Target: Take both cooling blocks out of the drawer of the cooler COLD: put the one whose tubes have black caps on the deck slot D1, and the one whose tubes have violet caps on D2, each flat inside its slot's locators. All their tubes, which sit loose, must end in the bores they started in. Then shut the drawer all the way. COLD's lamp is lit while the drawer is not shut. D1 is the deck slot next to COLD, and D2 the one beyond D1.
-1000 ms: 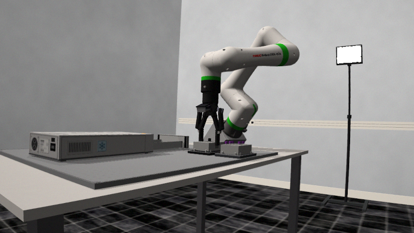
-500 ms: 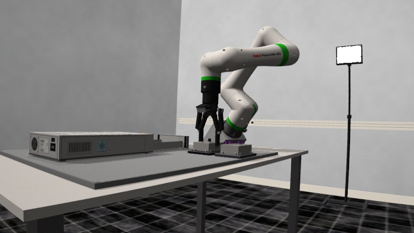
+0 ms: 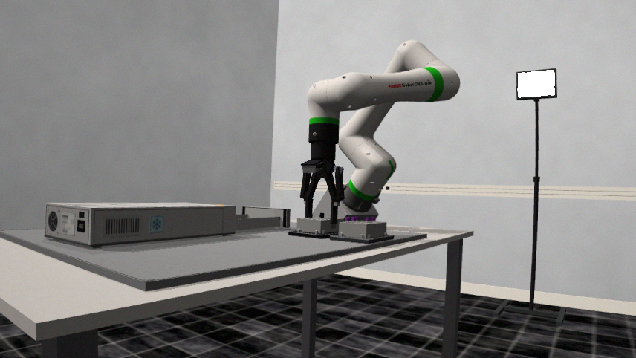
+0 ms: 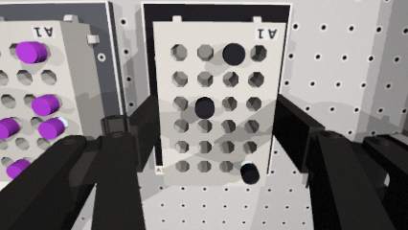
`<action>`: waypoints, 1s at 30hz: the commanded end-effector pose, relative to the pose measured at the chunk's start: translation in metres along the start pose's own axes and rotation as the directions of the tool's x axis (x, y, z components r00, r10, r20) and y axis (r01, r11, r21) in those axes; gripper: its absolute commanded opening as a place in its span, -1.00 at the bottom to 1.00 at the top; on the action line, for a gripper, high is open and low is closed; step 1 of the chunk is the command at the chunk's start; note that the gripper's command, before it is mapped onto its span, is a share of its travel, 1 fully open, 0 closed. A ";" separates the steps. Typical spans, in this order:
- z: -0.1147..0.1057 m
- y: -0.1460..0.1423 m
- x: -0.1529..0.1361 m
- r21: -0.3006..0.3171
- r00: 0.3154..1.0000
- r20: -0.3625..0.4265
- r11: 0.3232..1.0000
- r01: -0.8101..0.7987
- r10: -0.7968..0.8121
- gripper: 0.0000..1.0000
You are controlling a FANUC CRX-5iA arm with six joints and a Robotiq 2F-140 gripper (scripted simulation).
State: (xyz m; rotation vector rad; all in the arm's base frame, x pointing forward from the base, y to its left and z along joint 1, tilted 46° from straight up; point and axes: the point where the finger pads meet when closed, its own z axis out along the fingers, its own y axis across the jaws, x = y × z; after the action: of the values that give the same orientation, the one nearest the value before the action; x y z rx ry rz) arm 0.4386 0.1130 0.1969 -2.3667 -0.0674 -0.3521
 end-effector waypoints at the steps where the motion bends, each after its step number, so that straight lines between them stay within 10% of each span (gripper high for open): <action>1: -0.001 0.000 0.000 -0.001 1.000 -0.001 1.000 0.001 -0.001 -0.80; 30: -0.001 0.000 0.000 -0.001 1.000 -0.001 1.000 0.001 -0.001 -0.56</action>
State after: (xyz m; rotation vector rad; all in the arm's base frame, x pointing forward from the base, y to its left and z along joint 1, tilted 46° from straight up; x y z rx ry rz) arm 0.4386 0.1131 0.1968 -2.3667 -0.0674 -0.3521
